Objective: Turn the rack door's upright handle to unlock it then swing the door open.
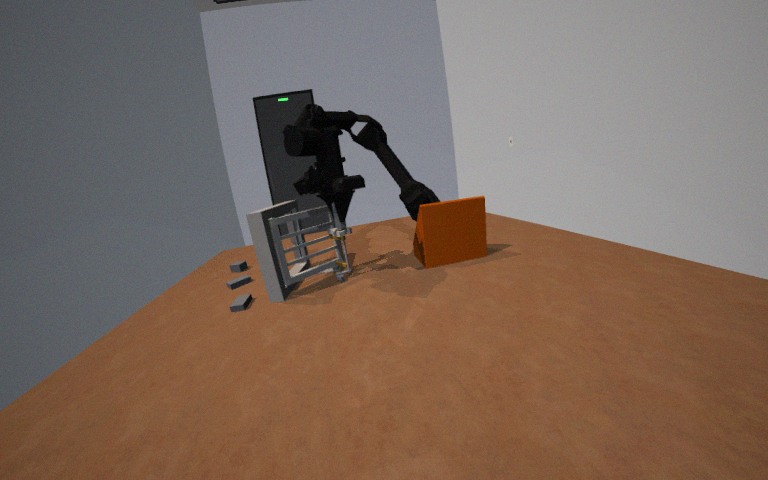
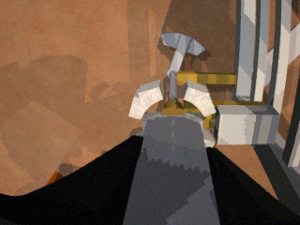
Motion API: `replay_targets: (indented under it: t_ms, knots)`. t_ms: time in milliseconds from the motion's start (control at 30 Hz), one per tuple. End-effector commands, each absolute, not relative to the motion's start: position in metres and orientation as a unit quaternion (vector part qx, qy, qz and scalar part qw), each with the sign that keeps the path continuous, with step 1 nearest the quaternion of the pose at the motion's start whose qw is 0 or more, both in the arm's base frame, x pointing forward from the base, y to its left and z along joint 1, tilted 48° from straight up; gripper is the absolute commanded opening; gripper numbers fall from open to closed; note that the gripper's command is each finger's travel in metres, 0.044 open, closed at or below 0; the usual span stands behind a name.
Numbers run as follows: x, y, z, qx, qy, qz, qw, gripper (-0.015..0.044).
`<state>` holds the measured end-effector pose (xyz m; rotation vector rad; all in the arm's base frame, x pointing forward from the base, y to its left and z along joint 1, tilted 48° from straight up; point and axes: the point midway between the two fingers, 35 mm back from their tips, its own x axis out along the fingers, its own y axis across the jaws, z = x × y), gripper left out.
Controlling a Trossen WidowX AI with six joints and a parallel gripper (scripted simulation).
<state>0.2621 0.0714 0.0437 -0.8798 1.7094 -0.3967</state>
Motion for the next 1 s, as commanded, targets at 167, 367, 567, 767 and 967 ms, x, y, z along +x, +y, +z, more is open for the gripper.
replay_targets:
  t_ms: [167, 367, 567, 767, 967]
  knots:
    - [0.259, 0.086, 0.028, -0.331, 0.709, -0.220, 0.583, 0.0014]
    - [0.259, 0.096, 0.017, -0.301, 0.697, -0.254, 0.599, 0.0014]
    - [0.260, 0.107, 0.007, -0.272, 0.684, -0.287, 0.613, 0.0014]
    - [0.262, 0.118, -0.005, -0.238, 0.668, -0.323, 0.627, 0.0014]
    - [0.267, 0.128, -0.017, -0.204, 0.650, -0.358, 0.639, 0.0014]
